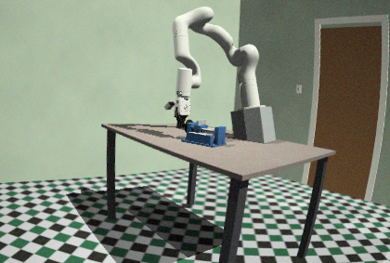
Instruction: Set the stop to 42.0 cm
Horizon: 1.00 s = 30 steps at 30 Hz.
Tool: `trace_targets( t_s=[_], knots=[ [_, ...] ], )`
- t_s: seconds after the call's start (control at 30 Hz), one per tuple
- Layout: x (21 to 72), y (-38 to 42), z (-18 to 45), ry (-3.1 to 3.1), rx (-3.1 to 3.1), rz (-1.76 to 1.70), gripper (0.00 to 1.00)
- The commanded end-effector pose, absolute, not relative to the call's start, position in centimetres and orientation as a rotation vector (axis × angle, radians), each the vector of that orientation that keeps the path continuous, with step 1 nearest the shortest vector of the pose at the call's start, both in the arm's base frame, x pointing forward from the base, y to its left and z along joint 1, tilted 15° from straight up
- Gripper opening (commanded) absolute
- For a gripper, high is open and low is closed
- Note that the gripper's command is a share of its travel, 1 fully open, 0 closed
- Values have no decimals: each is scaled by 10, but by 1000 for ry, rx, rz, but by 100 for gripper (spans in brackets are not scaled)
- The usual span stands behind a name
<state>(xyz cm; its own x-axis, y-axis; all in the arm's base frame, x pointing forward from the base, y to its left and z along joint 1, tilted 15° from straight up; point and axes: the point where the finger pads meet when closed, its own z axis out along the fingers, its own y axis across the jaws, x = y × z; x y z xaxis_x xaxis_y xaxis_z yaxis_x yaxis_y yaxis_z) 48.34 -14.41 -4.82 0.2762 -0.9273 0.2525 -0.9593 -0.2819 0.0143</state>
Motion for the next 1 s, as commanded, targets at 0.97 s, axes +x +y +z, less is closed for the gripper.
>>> trace_targets(
  t_s=[0.97],
  knots=[
    [471, -157, -80, -1772, 2372, 291, 6]
  ],
)
